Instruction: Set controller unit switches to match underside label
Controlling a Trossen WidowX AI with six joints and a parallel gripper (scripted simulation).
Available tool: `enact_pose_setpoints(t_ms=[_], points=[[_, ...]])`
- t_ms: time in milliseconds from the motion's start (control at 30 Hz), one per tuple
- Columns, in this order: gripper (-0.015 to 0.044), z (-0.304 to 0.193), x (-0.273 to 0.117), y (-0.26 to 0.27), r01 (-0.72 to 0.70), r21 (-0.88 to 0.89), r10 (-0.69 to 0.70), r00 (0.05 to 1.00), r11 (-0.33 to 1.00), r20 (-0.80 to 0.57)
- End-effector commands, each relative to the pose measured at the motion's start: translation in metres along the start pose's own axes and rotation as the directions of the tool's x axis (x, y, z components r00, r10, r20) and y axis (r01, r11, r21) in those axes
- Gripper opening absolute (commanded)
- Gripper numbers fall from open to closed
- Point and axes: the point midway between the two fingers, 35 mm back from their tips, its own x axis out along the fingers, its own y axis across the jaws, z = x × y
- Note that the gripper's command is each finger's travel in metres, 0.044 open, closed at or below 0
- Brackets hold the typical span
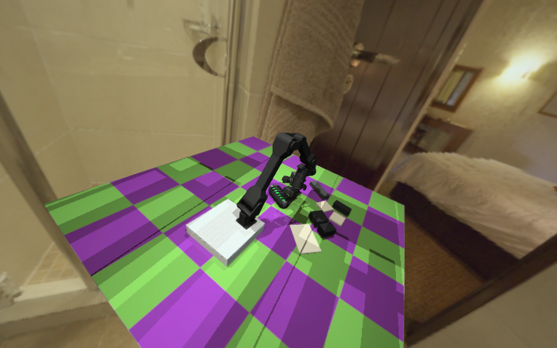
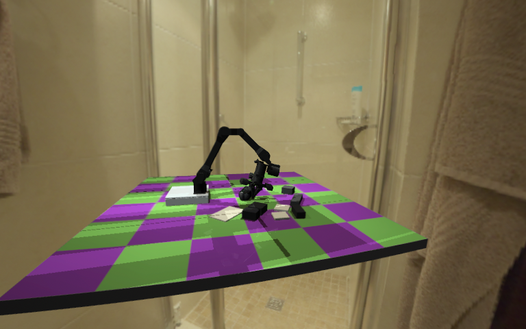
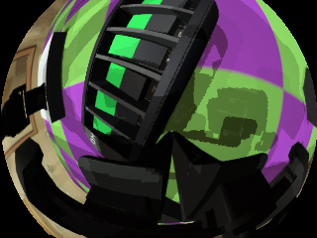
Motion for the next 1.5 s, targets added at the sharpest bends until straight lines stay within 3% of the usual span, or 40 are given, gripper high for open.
enact_pose_setpoints(t_ms=[0, 767, 1133, 1267, 1467], points=[[0.0000, 0.001, 0.004, 0.006, -0.023, -0.004, 0.023, 1.000, 1.000, 0.003], [0.0000, 0.001, 0.004, 0.006, -0.023, -0.004, 0.023, 1.000, 1.000, 0.003], [0.0000, 0.001, -0.063, -0.044, -0.016, -0.004, 0.017, 1.000, 1.000, 0.003], [0.0000, 0.001, -0.067, -0.047, -0.018, -0.004, 0.018, 1.000, 1.000, 0.003], [0.0000, -0.007, -0.059, -0.016, -0.026, 0.227, 0.010, 0.997, 0.974, 0.072]])
